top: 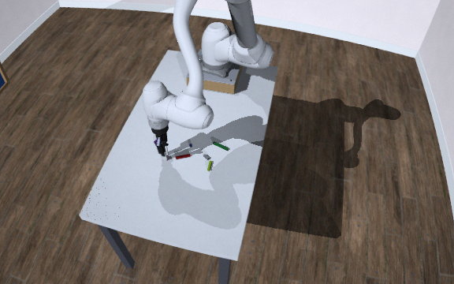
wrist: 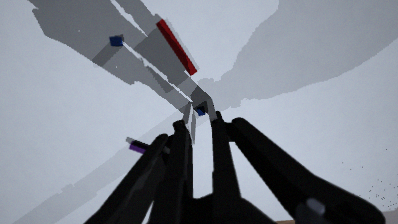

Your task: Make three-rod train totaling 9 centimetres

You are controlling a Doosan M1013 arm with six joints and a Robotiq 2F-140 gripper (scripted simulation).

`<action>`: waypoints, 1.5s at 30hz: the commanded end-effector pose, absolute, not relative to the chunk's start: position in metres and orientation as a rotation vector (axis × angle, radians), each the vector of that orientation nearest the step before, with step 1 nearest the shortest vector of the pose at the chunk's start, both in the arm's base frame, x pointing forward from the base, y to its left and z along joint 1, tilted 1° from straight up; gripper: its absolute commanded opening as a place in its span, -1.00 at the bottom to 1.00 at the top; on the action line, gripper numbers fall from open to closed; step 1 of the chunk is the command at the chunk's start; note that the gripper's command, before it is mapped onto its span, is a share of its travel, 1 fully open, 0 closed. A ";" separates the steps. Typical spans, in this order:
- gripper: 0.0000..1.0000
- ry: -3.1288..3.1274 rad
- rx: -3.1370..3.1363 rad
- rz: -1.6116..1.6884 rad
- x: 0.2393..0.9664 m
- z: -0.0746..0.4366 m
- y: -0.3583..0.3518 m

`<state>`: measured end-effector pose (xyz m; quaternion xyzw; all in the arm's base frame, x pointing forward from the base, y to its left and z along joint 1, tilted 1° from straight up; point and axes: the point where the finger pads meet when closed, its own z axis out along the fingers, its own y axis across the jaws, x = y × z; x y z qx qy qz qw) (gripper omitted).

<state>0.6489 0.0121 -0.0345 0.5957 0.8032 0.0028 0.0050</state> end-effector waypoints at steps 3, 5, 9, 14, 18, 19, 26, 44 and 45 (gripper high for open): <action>-0.71 2.515 1.866 0.009 0.649 -0.034 0.012; -0.71 2.515 1.866 0.009 0.649 -0.034 0.012; -0.71 2.515 1.866 0.009 0.649 -0.034 0.012; -0.71 2.515 1.866 0.009 0.649 -0.034 0.012; -0.94 2.515 1.866 0.009 0.649 -0.034 0.012; -0.94 2.515 1.866 0.009 0.649 -0.034 0.012; -0.94 2.515 1.866 0.009 0.649 -0.034 0.012; -0.94 2.515 1.866 0.009 0.649 -0.034 0.012; -0.94 2.515 1.866 0.009 0.649 -0.034 0.012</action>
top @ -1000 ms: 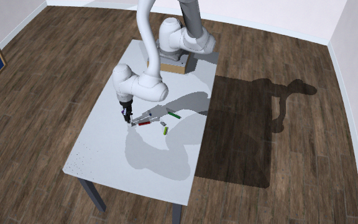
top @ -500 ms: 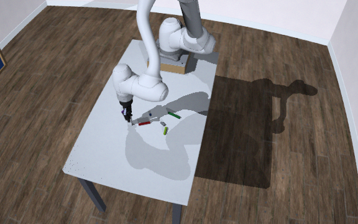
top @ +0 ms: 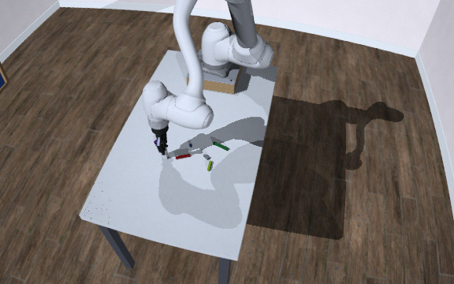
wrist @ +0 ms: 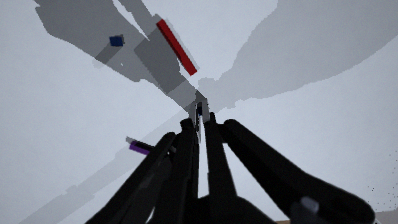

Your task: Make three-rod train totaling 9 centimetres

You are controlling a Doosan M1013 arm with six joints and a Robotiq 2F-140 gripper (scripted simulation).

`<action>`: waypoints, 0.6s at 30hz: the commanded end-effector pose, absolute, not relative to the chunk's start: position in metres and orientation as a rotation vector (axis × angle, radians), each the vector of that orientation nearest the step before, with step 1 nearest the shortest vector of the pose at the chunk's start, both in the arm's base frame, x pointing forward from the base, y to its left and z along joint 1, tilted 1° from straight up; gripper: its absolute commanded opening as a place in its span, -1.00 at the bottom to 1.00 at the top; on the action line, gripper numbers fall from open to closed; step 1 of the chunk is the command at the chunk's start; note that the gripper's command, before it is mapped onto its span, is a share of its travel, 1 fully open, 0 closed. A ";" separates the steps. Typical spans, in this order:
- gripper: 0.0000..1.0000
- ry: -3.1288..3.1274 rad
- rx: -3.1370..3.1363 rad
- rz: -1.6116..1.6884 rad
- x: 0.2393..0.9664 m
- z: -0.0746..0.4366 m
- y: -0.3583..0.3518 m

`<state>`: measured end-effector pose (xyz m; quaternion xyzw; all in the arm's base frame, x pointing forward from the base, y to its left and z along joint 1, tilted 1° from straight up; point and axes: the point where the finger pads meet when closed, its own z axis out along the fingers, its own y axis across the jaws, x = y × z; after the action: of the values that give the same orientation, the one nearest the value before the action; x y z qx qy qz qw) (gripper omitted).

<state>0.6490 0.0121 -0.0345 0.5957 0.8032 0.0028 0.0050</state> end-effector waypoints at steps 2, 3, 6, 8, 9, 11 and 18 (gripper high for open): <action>-0.94 2.515 1.866 0.009 0.649 -0.034 0.012; -0.94 2.515 1.866 0.009 0.649 -0.034 0.012; -0.94 2.515 1.866 0.009 0.649 -0.034 0.012; -0.94 2.515 1.866 0.009 0.649 -0.034 0.012; -0.94 2.515 1.866 0.009 0.649 -0.033 0.012; -0.94 2.515 1.866 0.009 0.649 -0.033 0.012; -0.94 2.515 1.866 0.009 0.649 -0.002 0.012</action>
<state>0.6487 0.0121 -0.0159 0.5957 0.8032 0.0029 0.0051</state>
